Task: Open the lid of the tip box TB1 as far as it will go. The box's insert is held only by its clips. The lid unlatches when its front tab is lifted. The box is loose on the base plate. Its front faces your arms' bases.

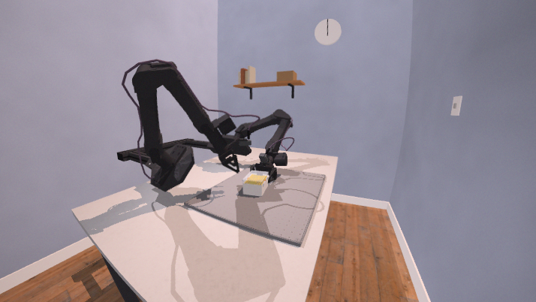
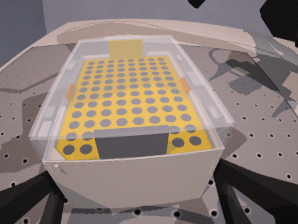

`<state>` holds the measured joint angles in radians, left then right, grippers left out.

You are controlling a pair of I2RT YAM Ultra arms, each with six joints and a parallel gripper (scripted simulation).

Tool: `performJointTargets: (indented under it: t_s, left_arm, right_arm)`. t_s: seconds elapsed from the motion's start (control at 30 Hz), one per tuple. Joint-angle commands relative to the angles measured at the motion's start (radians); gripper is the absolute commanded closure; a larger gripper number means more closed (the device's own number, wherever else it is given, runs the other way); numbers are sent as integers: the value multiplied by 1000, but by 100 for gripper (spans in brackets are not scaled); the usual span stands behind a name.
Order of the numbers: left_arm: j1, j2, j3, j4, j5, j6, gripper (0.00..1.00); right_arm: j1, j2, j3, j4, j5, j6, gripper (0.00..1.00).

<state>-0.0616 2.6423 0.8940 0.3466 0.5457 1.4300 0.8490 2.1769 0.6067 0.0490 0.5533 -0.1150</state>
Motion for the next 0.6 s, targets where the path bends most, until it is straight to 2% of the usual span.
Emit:
performJointTargets:
  t_s: [0.0, 0.27, 0.3, 0.37, 0.4, 0.57]
  left_arm:
    - [-28, 5, 28, 23, 15, -18, 0]
    - [-28, 7, 29, 14, 14, -19, 0]
    - [-28, 7, 29, 14, 14, -19, 4]
    - [-28, 7, 29, 14, 14, -18, 4]
    - [-28, 7, 29, 14, 14, -18, 9]
    - [-20, -4, 15, 14, 15, -9, 10]
  right_arm:
    - [16, -2, 19, 0, 5, 2, 0]
    - [16, -2, 19, 0, 5, 2, 0]
    - [16, -2, 19, 0, 5, 2, 0]
    - [16, -2, 19, 0, 5, 2, 0]
    - [16, -2, 19, 0, 5, 2, 0]
    - [16, -2, 19, 0, 5, 2, 0]
